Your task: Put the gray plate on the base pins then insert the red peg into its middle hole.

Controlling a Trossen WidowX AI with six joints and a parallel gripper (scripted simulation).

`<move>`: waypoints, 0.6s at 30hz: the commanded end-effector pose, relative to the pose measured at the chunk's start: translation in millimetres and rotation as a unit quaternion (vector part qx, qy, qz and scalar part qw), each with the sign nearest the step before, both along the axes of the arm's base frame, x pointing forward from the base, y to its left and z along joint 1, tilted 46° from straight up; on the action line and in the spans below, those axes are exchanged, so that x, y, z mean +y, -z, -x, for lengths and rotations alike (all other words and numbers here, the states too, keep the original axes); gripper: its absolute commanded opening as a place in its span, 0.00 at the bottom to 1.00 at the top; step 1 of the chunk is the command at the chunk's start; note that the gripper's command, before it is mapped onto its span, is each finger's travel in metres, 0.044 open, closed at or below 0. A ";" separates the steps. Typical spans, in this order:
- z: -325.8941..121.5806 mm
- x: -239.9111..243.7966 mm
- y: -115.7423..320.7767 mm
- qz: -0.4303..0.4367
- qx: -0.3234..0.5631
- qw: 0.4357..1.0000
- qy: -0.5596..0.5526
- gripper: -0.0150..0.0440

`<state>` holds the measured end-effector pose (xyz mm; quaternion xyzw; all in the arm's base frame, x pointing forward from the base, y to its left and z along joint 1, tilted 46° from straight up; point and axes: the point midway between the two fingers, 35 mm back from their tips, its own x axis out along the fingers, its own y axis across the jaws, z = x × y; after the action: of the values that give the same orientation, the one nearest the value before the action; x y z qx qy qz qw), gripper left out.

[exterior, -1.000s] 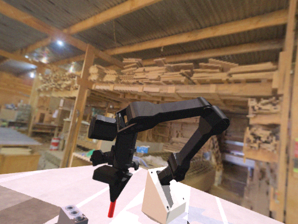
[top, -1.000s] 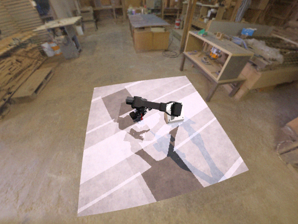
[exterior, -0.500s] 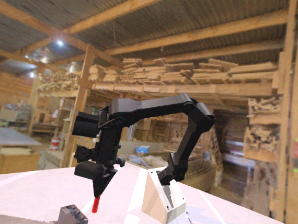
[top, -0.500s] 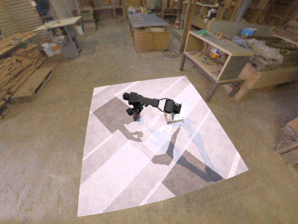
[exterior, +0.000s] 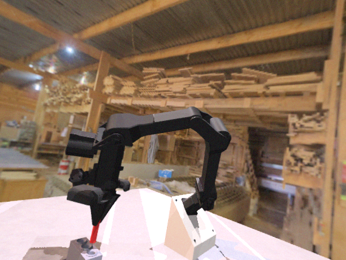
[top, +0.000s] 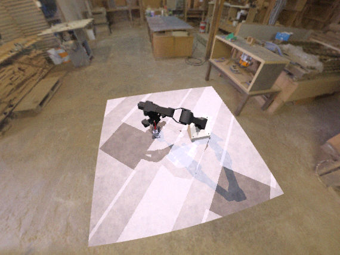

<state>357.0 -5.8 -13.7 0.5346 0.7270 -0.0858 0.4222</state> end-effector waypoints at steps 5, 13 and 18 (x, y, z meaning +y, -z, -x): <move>-4.3 -9.7 16.5 -0.001 0.003 1.000 -0.003 0.25; -4.3 -9.7 16.5 -0.001 0.003 1.000 -0.003 0.25; -3.8 -9.0 15.8 -0.002 0.003 1.000 -0.003 0.25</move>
<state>361.7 -15.0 -28.9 0.5342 0.7290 -0.0844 0.4197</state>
